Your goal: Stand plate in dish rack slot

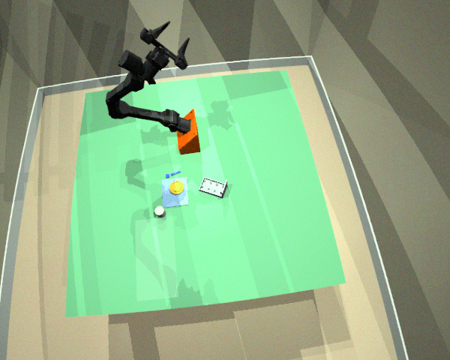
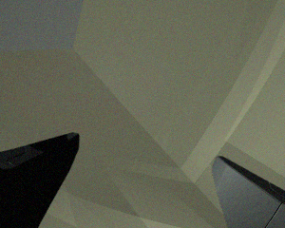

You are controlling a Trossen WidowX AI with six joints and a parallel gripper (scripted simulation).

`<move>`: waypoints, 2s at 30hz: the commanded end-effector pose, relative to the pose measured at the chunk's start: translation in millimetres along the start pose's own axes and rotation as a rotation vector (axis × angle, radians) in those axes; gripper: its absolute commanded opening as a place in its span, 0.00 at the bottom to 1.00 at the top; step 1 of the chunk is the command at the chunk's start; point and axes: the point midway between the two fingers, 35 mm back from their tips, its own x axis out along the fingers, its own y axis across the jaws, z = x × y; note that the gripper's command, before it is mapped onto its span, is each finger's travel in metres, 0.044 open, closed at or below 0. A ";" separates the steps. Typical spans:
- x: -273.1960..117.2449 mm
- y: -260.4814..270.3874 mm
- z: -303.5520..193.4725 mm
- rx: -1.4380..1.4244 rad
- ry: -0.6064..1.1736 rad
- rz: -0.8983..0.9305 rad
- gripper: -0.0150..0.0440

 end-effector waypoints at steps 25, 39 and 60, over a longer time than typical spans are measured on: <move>-92.6 -191.9 149.7 -0.020 -0.473 -0.669 0.93; -200.8 -284.4 180.4 0.027 -0.607 -1.132 0.93; -373.5 -370.3 139.1 0.218 -0.486 -1.802 0.93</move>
